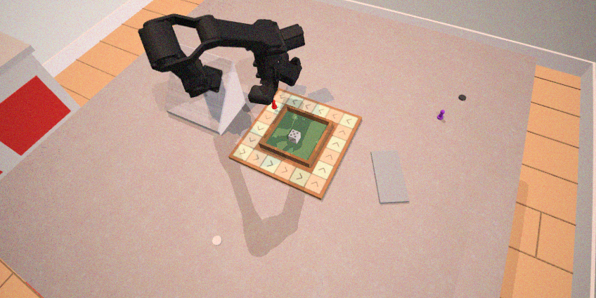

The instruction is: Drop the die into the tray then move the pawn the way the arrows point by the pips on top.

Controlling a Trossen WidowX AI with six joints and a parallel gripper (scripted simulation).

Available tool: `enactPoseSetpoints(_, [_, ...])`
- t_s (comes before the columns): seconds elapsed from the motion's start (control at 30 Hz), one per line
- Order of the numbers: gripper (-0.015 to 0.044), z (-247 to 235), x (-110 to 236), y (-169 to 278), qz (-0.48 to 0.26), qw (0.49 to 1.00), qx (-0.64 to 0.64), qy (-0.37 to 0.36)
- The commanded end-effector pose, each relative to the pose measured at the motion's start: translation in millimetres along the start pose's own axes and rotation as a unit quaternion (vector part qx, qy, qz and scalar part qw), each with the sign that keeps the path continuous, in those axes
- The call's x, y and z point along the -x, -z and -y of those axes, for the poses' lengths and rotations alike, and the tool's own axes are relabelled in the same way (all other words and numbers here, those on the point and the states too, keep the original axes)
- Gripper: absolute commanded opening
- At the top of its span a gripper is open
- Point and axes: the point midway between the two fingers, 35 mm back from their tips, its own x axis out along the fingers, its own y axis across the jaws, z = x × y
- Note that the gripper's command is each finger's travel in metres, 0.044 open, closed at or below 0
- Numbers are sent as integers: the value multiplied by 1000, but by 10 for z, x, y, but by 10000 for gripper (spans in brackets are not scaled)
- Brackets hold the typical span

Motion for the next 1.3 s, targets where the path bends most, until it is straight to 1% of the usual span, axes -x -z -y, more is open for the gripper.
enactPoseSetpoints(0.0, [200,9,-85,28,-4,1000,5,5])
enactPoseSetpoints(0.77, [200,27,-426,41,-5,1000,5,7])
enactPoseSetpoints(0.97, [43,27,-426,41,-5,1000,5,7])
enactPoseSetpoints(1.17, [2,27,-426,41,-5,1000,5,7])
enactPoseSetpoints(1.27, [0,27,-426,41,-5,1000,5,7])
